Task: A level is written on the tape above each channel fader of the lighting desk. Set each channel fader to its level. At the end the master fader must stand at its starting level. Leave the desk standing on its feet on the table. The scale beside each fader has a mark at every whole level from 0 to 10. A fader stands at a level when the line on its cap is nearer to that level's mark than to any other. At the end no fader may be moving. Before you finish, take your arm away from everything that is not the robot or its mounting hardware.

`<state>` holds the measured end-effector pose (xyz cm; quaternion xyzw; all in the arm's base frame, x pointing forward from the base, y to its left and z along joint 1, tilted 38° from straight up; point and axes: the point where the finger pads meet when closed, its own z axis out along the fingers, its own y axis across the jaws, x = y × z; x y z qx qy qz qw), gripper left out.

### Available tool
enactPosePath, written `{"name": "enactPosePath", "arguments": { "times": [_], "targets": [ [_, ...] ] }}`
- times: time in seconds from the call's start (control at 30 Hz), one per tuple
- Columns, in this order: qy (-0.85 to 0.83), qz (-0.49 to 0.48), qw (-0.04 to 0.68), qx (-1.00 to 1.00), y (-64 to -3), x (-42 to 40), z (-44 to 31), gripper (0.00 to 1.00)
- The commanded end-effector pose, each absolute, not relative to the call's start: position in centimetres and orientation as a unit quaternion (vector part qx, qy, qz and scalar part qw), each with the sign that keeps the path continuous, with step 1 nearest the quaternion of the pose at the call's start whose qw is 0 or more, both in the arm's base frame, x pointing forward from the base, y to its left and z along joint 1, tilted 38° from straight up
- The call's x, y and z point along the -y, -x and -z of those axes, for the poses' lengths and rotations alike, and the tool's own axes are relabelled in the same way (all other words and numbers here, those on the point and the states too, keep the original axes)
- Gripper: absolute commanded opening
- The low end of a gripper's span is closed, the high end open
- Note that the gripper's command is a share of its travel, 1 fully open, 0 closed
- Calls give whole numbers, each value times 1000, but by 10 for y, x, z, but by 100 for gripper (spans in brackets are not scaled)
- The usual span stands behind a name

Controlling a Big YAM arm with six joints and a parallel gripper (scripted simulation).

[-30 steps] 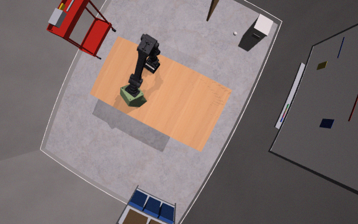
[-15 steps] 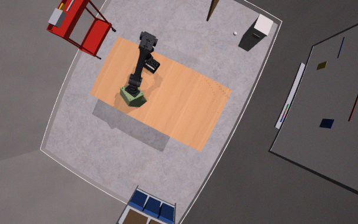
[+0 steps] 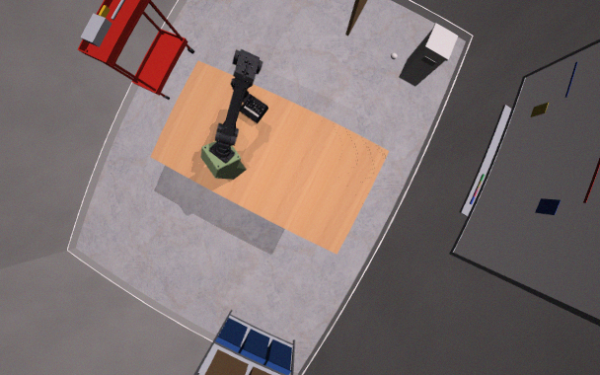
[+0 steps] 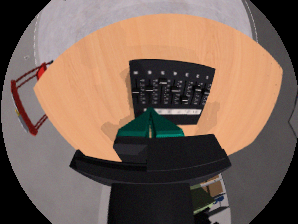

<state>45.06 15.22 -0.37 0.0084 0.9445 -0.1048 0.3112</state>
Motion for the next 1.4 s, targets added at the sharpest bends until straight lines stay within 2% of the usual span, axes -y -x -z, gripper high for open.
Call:
{"name": "enactPosePath", "arguments": {
  "times": [0.0,1.37],
  "targets": [
    [-16,97,318,-943,-453,-159,-1,0],
    [-26,98,318,-943,-462,-152,4,0]
  ]
}}
